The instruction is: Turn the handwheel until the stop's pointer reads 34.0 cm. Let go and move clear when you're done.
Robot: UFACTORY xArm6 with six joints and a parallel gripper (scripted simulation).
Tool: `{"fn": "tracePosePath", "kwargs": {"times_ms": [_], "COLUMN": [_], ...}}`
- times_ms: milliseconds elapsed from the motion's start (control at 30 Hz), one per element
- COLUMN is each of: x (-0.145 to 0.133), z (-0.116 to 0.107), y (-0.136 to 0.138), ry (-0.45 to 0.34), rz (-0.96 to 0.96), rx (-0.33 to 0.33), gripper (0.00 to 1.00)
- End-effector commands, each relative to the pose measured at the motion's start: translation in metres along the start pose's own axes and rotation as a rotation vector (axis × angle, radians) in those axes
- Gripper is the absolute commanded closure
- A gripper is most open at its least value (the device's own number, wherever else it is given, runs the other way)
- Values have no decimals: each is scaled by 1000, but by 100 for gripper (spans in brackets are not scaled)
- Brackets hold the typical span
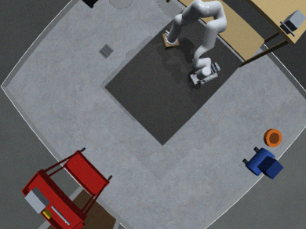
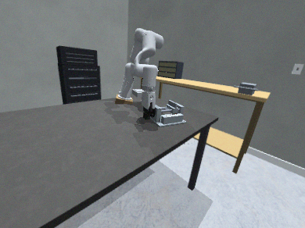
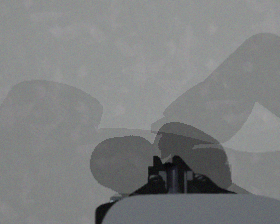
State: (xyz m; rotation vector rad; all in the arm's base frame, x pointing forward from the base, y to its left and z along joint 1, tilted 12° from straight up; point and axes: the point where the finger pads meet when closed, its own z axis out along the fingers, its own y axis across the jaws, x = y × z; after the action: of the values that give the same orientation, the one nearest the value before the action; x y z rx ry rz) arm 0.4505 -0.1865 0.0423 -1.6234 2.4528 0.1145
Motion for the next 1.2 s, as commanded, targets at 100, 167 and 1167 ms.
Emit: {"fn": "tracePosePath", "kwargs": {"times_ms": [100, 167, 1167], "x": [0, 0, 0], "z": [-2, -2, -53], "y": [-2, -2, -1], "ry": [0, 0, 0], "rz": [0, 0, 0], "rx": [5, 5, 5], "gripper": [43, 43, 43]}}
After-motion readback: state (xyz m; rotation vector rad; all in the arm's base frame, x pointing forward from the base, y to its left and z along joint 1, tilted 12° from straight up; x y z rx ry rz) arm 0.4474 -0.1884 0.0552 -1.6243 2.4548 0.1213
